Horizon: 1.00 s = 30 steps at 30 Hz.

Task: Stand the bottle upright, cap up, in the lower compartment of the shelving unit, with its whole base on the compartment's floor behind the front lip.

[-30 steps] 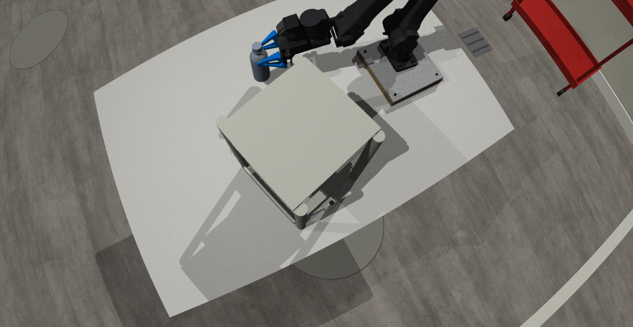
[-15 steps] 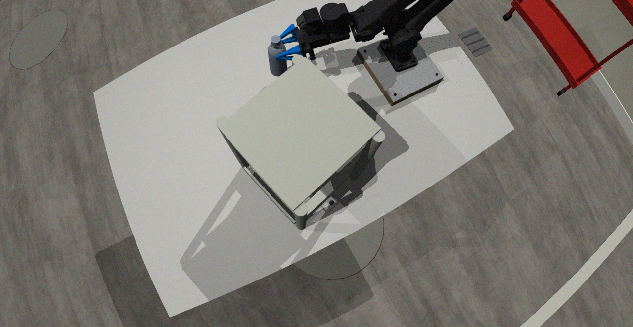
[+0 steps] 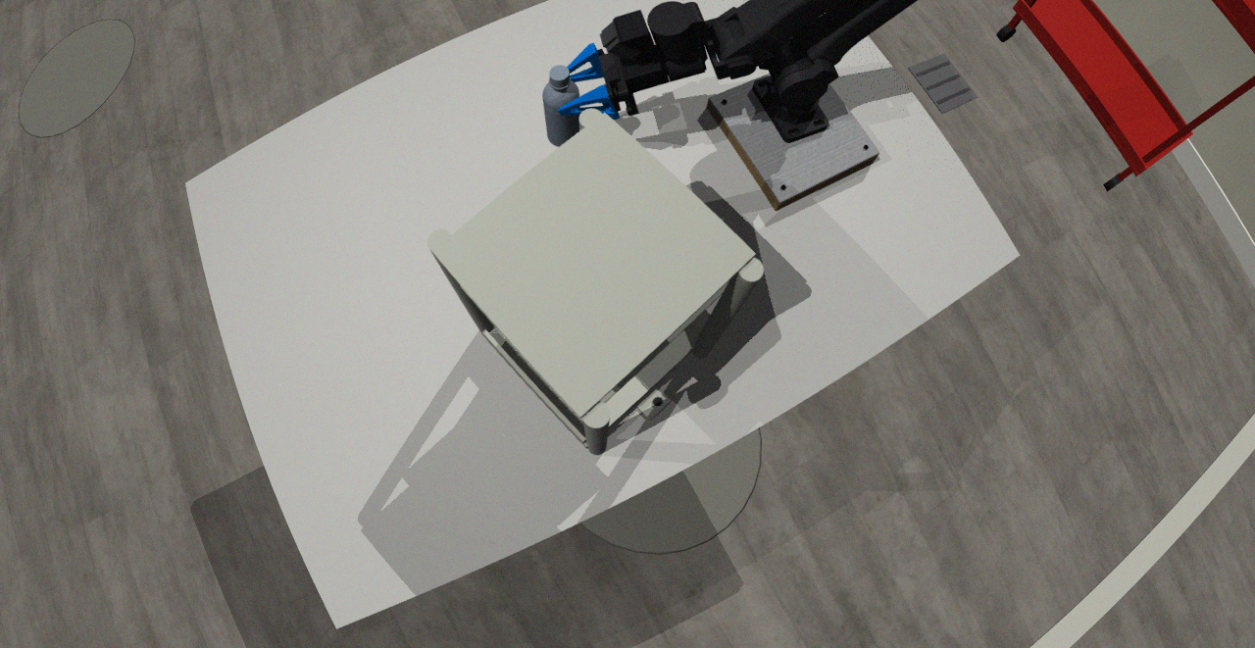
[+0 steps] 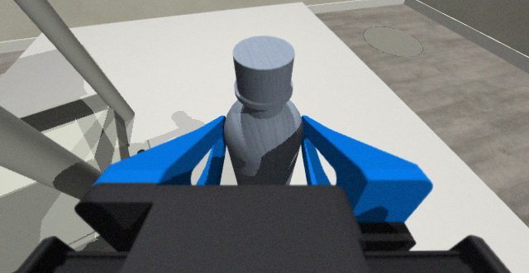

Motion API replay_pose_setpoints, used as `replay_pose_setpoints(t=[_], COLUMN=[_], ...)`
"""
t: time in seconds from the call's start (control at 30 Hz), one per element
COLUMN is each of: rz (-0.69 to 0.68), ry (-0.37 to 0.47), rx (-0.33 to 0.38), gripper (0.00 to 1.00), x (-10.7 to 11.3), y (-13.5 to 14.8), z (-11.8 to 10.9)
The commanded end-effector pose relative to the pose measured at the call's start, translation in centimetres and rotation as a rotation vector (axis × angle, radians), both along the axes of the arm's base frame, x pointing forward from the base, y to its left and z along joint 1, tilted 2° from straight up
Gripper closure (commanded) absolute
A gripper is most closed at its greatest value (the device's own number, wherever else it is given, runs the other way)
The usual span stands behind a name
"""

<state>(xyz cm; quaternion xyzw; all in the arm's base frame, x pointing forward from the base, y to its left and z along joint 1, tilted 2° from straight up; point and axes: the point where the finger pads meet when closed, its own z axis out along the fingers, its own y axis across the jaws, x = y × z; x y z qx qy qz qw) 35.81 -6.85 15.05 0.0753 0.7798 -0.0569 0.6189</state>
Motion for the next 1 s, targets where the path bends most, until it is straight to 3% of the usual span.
replay_pose_setpoints(t=[0.0,0.7,0.97], rz=[0.002,0.003,0.045], ry=[-0.010,-0.028,-0.015], rx=[-0.006,-0.009,-0.004], gripper=[0.63,0.63,0.63], x=[-0.1,0.2,-0.6], y=[0.0,0.0,2.3], z=[0.4,1.0,0.4])
